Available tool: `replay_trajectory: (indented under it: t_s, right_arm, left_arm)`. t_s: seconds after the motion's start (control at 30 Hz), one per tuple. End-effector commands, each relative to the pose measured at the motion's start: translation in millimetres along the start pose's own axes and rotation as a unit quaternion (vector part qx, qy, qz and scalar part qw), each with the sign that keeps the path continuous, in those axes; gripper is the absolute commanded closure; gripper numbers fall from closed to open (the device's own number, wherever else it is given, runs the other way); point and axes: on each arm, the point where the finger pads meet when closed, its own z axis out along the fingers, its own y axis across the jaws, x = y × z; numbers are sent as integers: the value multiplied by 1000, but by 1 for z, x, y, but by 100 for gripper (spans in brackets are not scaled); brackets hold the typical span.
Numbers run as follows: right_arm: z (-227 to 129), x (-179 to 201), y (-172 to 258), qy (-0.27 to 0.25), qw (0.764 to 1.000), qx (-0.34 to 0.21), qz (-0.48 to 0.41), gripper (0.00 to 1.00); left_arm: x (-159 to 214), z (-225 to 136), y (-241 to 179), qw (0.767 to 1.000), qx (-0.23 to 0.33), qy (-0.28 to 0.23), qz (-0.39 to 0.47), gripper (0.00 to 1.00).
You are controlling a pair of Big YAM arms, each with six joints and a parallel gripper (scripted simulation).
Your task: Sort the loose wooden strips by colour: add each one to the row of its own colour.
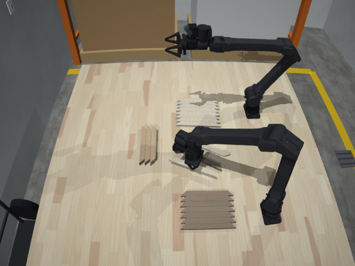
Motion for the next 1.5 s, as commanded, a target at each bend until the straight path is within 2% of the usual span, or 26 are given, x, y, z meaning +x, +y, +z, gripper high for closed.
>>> replay_trajectory:
  t_s: [0.0, 0.1, 0.17, 0.2, 0.27, 0.3, 0.43, 0.9, 1.0, 1.13, 1.47]
  right_arm:
    - [3, -38, -9, -33, 999, 9, 7, 0]
    - [3, -38, -9, -33, 999, 9, 7, 0]
    - [3, -38, -9, -33, 999, 9, 7, 0]
    - [3, -38, -9, -33, 999, 9, 7, 0]
    - [3, -38, -9, -33, 999, 9, 7, 0]
    - [3, -38, -9, -33, 999, 9, 7, 0]
    - [3, -38, -9, -33, 999, 9, 7, 0]
    - [3, -37, -9, -33, 999, 9, 7, 0]
    - [3, -37, -9, -33, 999, 9, 7, 0]
    - [3, -37, -9, -33, 999, 9, 7, 0]
    - [3, -37, -9, -33, 999, 9, 7, 0]
  left_arm:
    - [-26, -35, 4, 999, 4, -33, -10, 100]
    - [-26, -45, 4, 999, 4, -34, -10, 100]
    - [-26, -38, 4, 1000, 3, -27, -10, 100]
    - [-19, -35, -21, 1000, 6, -23, 8, 100]
    - [13, -11, -22, 1000, -2, 13, 2, 100]
    - [9, -16, -29, 1000, 4, -7, -1, 100]
    - [5, -27, -43, 1000, 4, -19, -7, 100]
    - [83, -15, -141, 1000, 4, -14, -28, 100]
    - [81, -16, -149, 999, 7, -17, -31, 100]
    - [115, -12, -169, 1000, 4, -11, -25, 100]
    - [168, -9, -210, 1000, 8, -11, -25, 100]
